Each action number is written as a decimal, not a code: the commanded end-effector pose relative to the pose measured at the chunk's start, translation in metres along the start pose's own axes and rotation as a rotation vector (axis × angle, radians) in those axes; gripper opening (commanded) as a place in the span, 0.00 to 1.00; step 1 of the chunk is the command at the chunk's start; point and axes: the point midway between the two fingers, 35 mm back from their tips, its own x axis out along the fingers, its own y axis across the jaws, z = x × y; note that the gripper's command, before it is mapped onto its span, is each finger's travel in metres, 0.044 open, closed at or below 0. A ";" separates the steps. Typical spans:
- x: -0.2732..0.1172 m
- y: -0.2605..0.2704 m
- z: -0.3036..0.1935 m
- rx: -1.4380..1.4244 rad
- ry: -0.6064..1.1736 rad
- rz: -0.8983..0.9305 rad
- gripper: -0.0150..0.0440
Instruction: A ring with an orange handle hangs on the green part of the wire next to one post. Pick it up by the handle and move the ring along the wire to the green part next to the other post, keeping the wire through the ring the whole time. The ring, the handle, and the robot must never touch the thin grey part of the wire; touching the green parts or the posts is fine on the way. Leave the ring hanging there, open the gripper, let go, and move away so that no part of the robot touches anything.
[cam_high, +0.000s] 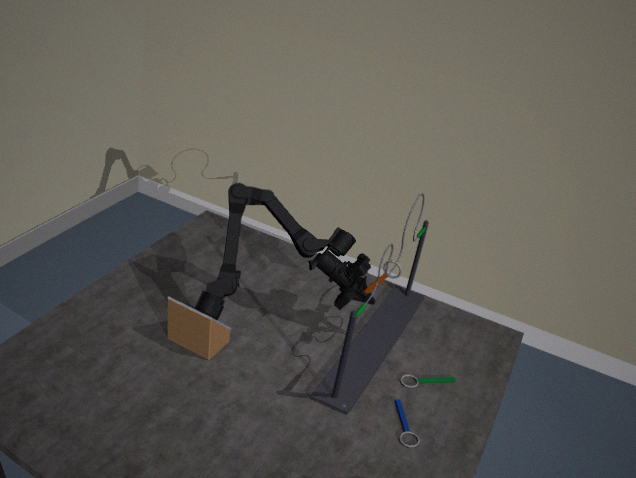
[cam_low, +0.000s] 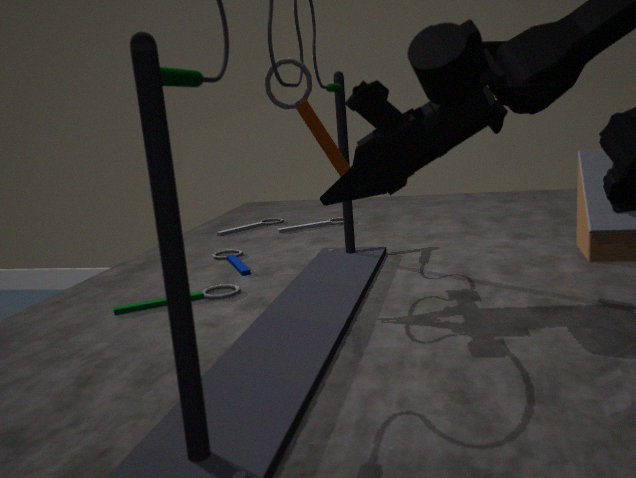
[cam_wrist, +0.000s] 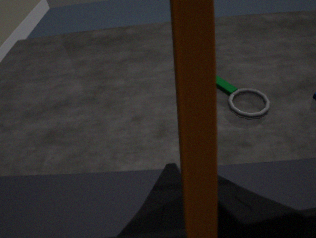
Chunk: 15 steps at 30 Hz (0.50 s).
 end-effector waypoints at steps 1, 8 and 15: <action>-0.001 -0.008 -0.001 -0.013 0.004 -0.009 0.00; -0.002 -0.017 -0.001 -0.032 0.006 -0.021 0.00; -0.004 -0.029 -0.001 -0.069 0.010 -0.042 0.00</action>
